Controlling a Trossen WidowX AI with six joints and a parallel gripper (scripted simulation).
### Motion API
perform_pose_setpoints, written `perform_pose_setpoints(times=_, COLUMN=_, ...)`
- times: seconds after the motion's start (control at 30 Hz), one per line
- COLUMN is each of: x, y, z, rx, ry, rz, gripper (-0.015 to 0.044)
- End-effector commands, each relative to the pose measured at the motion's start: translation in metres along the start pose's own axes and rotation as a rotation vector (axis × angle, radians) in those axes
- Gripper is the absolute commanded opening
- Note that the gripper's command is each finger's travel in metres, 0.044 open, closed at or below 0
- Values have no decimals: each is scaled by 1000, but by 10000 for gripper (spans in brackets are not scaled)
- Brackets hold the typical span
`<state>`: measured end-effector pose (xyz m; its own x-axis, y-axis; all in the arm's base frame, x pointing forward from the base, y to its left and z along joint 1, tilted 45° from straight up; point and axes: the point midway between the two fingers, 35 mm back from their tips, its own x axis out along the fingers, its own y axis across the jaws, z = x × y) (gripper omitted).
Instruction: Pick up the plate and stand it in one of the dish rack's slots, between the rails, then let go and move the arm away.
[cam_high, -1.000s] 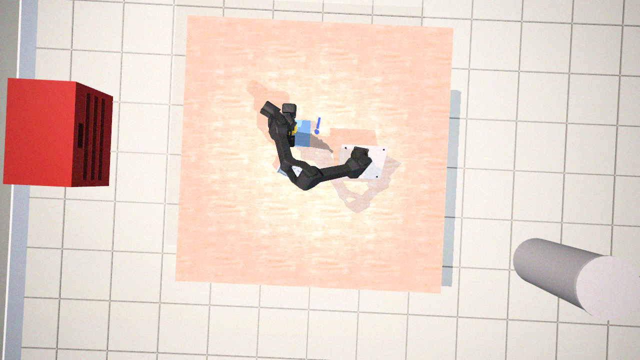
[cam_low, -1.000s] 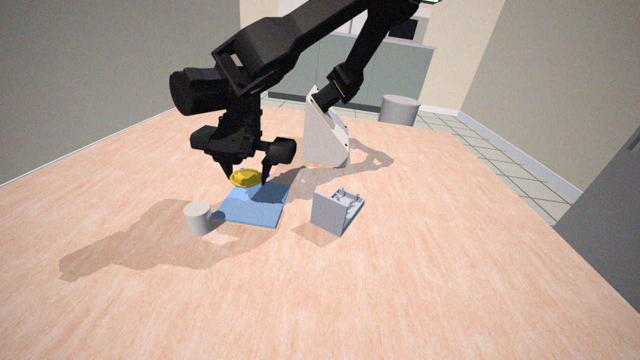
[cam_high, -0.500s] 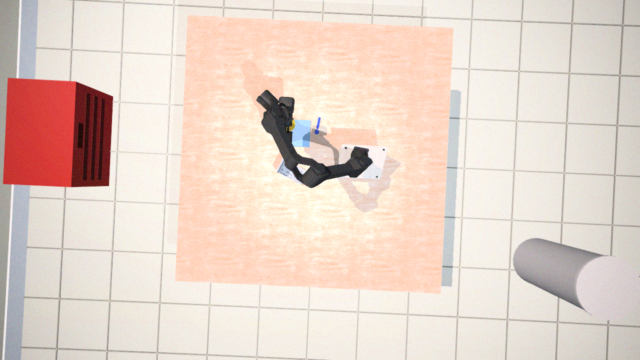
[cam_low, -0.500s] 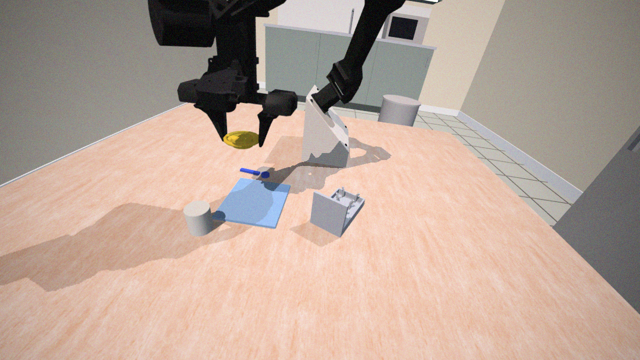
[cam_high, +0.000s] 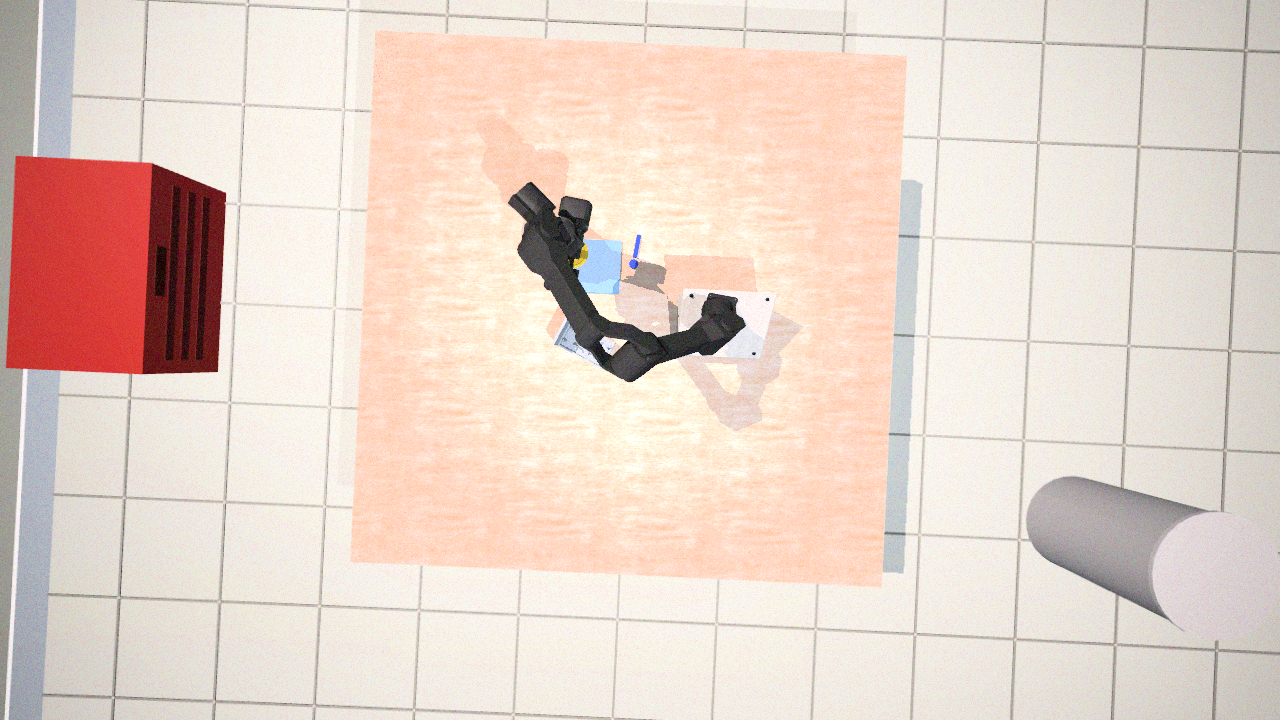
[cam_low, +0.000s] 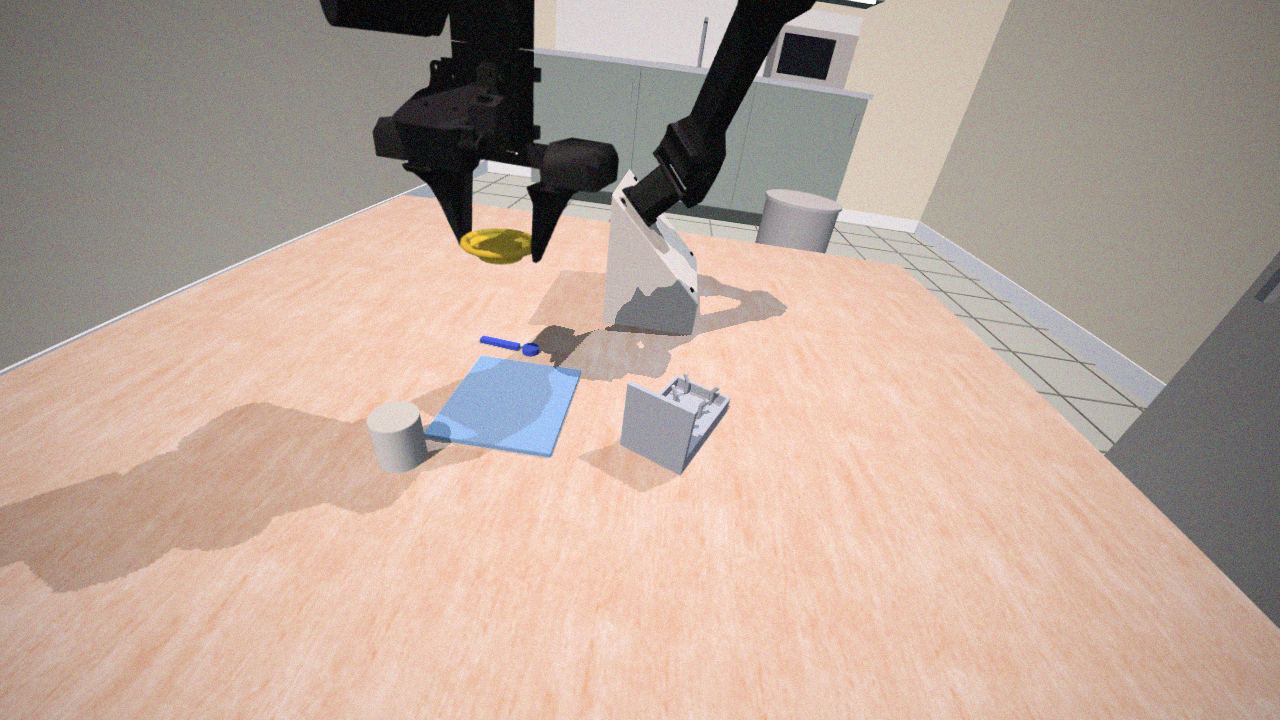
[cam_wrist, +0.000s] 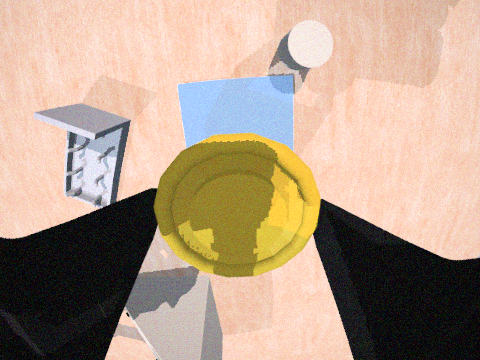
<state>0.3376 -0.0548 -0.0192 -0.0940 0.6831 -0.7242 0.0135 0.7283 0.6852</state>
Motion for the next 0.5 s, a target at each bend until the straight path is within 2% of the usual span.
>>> perform_pose_setpoints(times=0.0, x=-3, y=23, z=-5, rx=145, ry=2, rz=1, gripper=0)
perform_pose_setpoints(times=0.47, x=-9, y=87, z=-27, rx=634, ry=2, rz=-2, gripper=0)
